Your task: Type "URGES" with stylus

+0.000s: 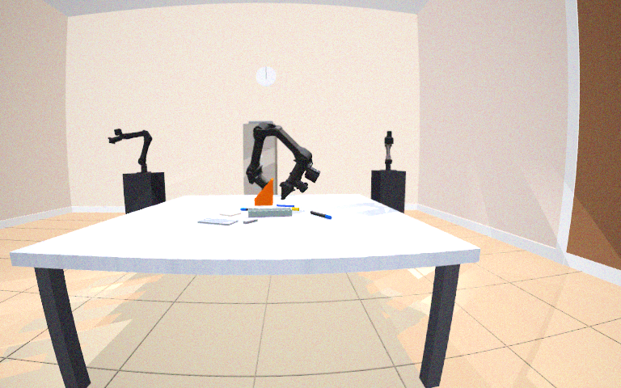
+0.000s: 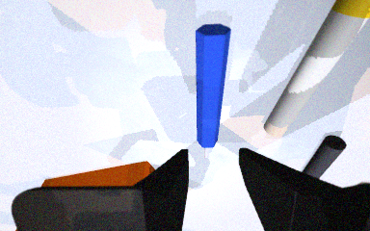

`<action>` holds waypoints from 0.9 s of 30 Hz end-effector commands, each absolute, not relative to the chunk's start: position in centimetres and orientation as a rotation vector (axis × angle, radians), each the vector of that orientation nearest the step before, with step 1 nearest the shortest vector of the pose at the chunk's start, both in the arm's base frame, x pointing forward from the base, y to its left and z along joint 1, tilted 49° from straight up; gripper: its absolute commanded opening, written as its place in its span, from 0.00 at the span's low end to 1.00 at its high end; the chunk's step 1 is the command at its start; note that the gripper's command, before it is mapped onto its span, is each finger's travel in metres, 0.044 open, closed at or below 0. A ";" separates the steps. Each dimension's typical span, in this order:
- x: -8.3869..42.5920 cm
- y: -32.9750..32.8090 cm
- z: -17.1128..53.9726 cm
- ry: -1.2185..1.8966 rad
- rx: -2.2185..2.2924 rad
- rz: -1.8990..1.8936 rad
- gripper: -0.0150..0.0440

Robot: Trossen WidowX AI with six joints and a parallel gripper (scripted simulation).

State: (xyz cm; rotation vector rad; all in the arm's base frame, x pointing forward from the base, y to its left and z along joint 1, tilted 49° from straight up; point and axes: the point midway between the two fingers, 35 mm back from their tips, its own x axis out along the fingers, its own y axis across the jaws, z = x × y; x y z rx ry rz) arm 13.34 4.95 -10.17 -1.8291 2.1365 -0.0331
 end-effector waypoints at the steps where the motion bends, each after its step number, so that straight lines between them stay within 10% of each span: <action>1: 13.3 4.5 -10.3 2.140 -1.837 -0.032 0.51; 27: 13.3 3.4 -11.4 2.140 -1.837 -0.033 0.51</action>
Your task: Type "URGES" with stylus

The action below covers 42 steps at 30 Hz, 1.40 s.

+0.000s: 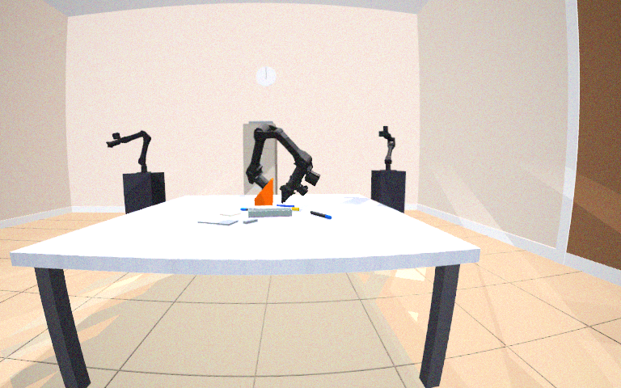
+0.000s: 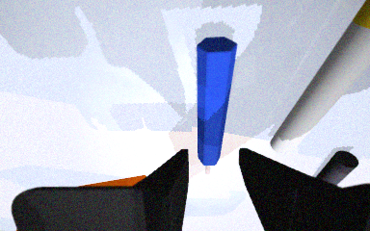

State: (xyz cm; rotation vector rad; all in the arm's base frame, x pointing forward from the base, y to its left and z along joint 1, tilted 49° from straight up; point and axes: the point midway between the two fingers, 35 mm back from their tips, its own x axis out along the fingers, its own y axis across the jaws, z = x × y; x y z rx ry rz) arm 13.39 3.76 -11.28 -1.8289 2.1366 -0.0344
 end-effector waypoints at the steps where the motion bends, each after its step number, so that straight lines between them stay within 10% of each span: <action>1: 13.3 3.3 -11.5 2.140 -1.837 -0.033 0.51; 34: 13.4 2.1 -12.5 2.141 -1.838 -0.034 0.51; 42: 13.4 2.3 -12.5 2.140 -1.830 -0.037 0.25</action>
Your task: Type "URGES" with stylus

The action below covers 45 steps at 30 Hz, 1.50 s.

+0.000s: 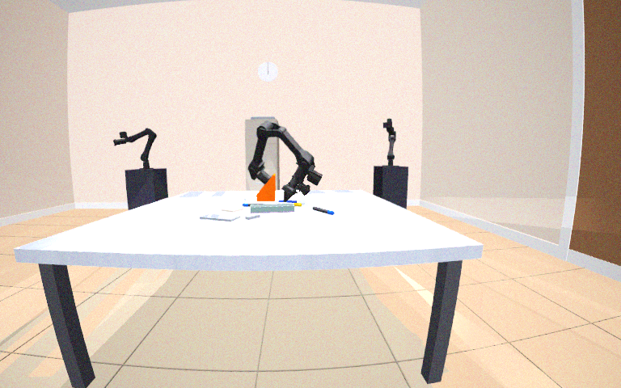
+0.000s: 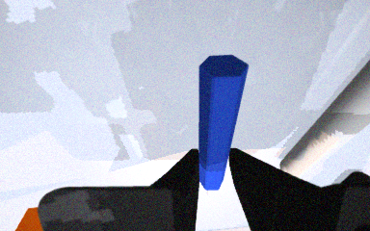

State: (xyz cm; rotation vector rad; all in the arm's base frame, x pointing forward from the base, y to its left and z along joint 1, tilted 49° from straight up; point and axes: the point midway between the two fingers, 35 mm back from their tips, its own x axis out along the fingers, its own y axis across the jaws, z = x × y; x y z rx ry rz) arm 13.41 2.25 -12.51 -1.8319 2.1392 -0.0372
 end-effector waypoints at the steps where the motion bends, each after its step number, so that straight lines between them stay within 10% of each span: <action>1: 13.4 2.3 -12.5 2.140 -1.830 -0.037 0.25; 45: 17.9 6.4 -14.0 1.717 -1.420 0.218 0.25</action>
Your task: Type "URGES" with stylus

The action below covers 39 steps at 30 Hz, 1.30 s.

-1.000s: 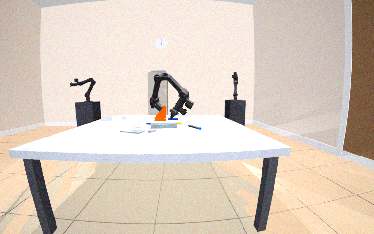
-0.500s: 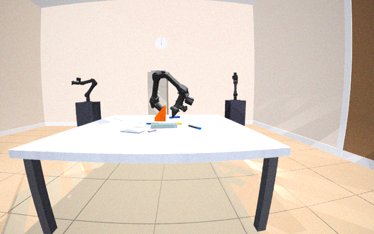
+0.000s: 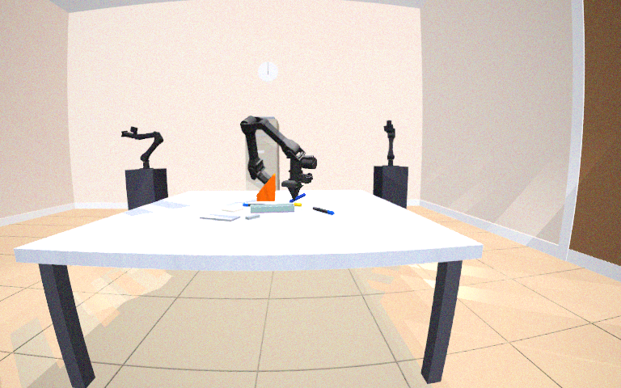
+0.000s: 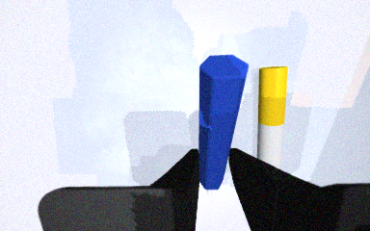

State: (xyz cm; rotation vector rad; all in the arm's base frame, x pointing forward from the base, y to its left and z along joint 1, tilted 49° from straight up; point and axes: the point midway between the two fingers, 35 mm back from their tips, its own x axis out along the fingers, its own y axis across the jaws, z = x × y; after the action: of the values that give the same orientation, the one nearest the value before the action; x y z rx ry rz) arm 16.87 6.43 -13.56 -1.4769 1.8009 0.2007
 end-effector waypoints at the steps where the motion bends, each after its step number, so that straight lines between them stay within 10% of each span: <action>1: 18.3 6.5 -14.1 1.693 -1.403 0.223 0.25; 39: 30.9 5.9 -3.5 0.744 -0.936 0.015 0.25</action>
State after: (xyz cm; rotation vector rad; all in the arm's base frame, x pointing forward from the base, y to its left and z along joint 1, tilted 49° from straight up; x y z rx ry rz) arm 28.58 6.34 -6.68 -0.9848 0.8826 0.1068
